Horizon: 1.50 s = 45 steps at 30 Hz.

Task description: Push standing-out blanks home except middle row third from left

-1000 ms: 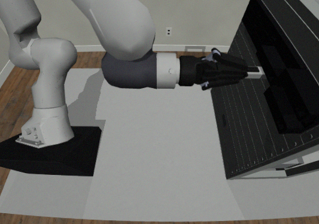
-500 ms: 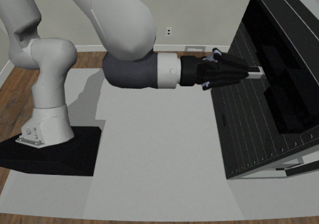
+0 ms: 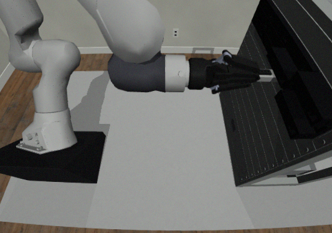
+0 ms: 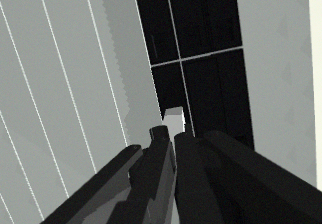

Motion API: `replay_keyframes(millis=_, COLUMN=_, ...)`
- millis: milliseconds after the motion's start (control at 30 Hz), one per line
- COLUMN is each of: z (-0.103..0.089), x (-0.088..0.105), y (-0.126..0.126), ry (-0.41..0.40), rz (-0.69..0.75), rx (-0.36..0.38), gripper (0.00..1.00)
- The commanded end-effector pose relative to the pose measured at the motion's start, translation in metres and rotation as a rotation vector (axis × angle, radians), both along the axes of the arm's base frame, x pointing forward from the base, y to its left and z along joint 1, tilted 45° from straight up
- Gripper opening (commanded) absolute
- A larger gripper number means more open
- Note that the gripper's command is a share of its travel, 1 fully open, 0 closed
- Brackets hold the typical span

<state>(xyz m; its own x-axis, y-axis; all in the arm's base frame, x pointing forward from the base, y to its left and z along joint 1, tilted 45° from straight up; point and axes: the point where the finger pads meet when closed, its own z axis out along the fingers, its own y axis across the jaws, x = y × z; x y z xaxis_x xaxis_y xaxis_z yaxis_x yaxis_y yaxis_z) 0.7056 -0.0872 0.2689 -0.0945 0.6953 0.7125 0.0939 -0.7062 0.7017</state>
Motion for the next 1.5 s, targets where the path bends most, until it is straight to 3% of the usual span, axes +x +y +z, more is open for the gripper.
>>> replay_keyframes(millis=0, z=-0.0020, x=0.0003, y=0.0010, ry=0.006, rz=0.001, rx=0.000, gripper=0.00)
replay_keyframes(millis=1467, z=-0.0015, x=0.0047, y=0.0021, ry=0.006, rz=0.001, rx=0.000, gripper=0.00)
